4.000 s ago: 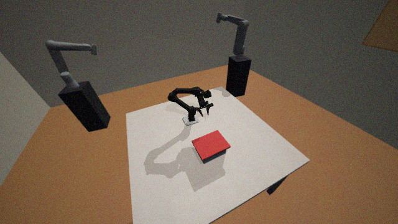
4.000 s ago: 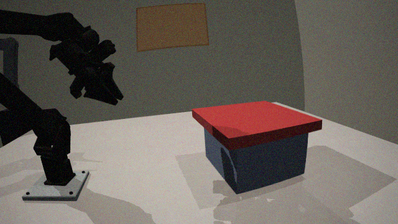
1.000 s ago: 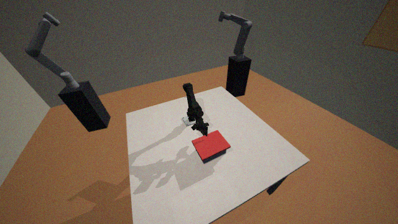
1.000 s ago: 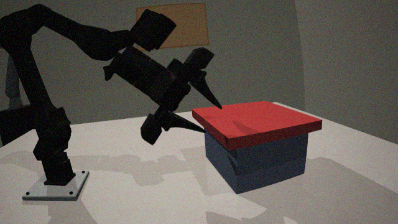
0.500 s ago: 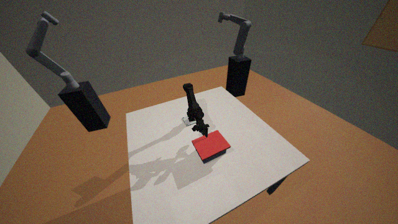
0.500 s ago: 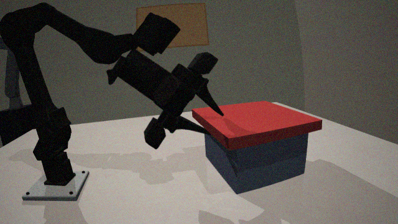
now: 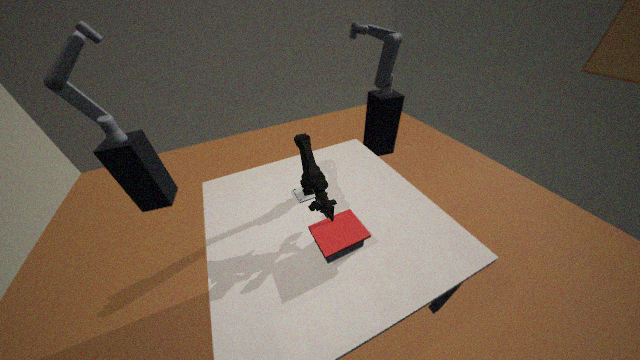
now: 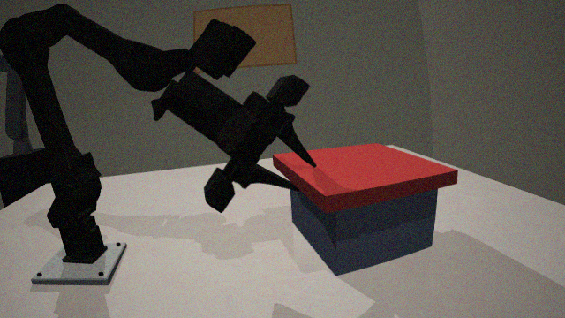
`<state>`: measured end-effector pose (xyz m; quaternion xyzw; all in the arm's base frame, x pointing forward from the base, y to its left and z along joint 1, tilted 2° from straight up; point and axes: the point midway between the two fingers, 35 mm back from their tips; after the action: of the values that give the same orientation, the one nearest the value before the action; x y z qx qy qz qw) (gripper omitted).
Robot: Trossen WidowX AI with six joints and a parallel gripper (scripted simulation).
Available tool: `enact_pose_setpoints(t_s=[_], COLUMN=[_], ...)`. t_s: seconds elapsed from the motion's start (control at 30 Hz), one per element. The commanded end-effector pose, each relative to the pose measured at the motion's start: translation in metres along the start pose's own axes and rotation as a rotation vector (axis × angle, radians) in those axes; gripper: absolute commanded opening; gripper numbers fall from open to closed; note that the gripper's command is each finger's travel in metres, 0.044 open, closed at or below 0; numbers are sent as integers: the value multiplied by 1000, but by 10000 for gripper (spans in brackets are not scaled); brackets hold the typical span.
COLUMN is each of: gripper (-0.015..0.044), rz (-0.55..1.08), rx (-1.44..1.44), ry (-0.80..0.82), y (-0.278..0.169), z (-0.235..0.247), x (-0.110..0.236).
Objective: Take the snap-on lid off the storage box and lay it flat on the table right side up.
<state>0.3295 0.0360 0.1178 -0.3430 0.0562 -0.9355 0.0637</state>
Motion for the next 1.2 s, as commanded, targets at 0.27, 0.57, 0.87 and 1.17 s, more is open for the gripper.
enact_pose_setpoints(t_s=[0.27,0.57,0.87,1.17], gripper=[0,0,0,0], rz=[0,0,0,0], rx=[0,0,0,0], ry=[0,0,0,0], y=[0,0,0,0], z=[1,2,3,4], x=[2,3,5,6])
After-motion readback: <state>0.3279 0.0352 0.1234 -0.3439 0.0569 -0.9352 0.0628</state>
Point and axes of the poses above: the point midway between the two fingers, 35 mm back from their tips, its own x axis back along the fingers, its own z axis across the jaws, y = z × x, and after that the axes turned 9 degrees about -x, right-handed
